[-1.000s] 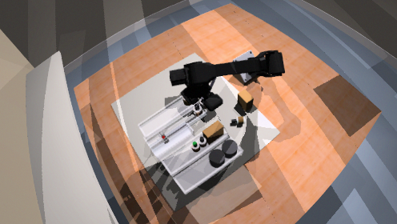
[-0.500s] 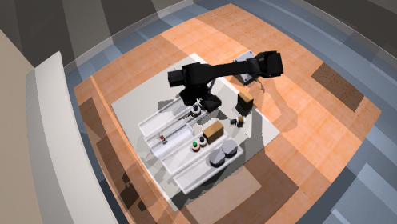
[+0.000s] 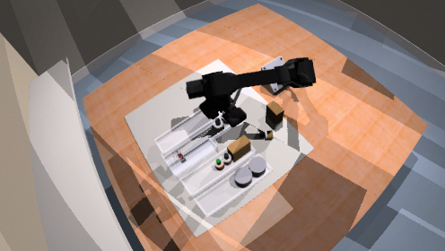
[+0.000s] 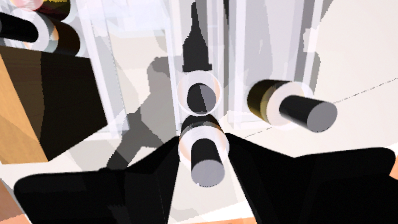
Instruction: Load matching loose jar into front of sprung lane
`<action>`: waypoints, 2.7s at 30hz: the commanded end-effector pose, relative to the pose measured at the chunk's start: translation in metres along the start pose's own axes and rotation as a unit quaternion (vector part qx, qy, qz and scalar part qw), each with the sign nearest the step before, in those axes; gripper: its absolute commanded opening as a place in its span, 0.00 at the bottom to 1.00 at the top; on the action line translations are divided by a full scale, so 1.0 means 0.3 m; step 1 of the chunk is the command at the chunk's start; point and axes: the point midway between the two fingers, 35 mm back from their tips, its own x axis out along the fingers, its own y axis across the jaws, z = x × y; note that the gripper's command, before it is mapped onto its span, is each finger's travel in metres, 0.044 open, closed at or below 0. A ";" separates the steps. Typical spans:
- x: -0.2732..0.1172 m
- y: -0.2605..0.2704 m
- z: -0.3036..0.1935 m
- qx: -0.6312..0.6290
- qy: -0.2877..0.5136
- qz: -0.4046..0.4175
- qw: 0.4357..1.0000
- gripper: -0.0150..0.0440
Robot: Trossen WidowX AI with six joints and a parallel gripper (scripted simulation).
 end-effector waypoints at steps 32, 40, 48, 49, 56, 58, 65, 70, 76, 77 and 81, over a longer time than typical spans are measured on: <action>-0.020 0.002 0.074 -0.004 -0.009 0.000 1.000 0.25; -0.025 0.002 0.082 -0.004 -0.009 0.000 1.000 0.25; -0.025 0.002 0.082 -0.004 -0.009 0.000 1.000 0.25; -0.025 0.002 0.082 -0.004 -0.009 0.000 1.000 0.25; -0.025 0.002 0.082 -0.004 -0.009 0.000 1.000 0.25; -0.025 0.002 0.082 -0.004 -0.009 0.000 1.000 0.25; -0.023 0.002 0.082 -0.004 -0.009 0.000 1.000 0.25; -0.022 0.002 0.084 -0.004 -0.009 0.000 1.000 0.25; -0.022 0.002 0.087 -0.004 -0.009 0.000 1.000 0.25; -0.022 0.002 0.088 -0.004 -0.009 0.000 1.000 0.25; -0.022 0.002 0.089 -0.004 -0.009 0.000 1.000 0.25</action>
